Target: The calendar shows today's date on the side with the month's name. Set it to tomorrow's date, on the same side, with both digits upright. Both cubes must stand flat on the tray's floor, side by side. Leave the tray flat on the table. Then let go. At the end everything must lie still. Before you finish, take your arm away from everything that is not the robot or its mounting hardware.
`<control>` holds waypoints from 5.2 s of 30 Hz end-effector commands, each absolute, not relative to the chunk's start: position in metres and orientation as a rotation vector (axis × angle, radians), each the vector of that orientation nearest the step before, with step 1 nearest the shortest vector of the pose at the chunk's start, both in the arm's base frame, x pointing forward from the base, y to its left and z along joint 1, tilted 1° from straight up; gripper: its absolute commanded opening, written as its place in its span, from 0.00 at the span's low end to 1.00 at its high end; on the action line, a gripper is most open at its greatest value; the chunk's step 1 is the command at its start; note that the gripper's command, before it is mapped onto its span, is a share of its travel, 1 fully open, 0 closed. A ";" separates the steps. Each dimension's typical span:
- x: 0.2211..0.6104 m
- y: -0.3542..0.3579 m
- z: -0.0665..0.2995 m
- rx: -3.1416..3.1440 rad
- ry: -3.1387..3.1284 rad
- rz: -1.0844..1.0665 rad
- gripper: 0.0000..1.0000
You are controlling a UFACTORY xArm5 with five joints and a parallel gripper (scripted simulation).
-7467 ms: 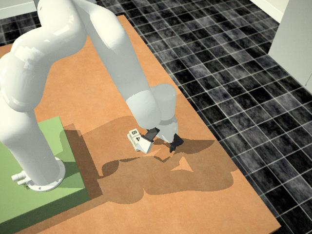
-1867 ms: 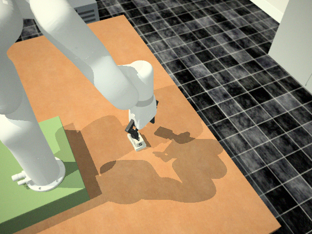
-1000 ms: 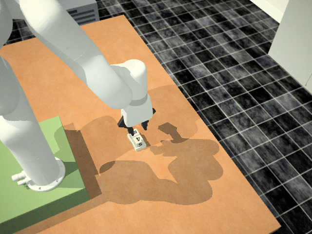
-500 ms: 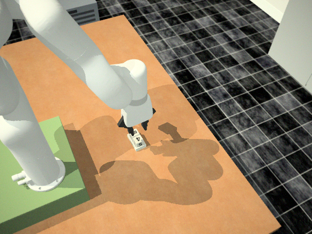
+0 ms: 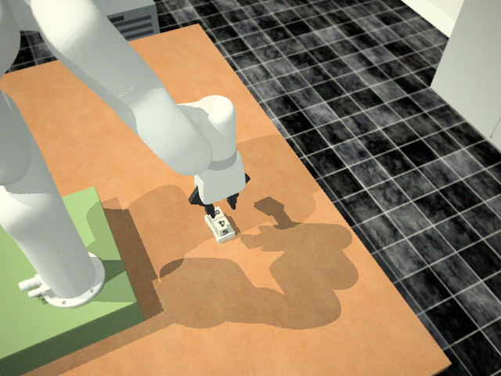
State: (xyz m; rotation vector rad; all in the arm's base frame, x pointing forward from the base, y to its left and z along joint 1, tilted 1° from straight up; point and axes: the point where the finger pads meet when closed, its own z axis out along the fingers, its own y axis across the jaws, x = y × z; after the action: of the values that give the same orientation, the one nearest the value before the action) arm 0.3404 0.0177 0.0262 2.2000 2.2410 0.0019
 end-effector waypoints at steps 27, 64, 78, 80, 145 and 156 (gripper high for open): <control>0.341 0.019 0.005 2.198 2.238 0.008 0.49; 0.341 0.020 -0.024 2.198 2.238 0.008 0.49; 0.341 0.020 -0.024 2.198 2.238 0.008 0.49; 0.341 0.020 -0.024 2.198 2.238 0.008 0.49; 0.341 0.020 -0.024 2.198 2.238 0.008 0.49; 0.341 0.020 -0.024 2.198 2.238 0.008 0.49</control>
State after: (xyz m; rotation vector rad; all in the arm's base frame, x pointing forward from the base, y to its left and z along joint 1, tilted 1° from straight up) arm 0.3400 0.0204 -0.0246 2.1996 2.2395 0.0043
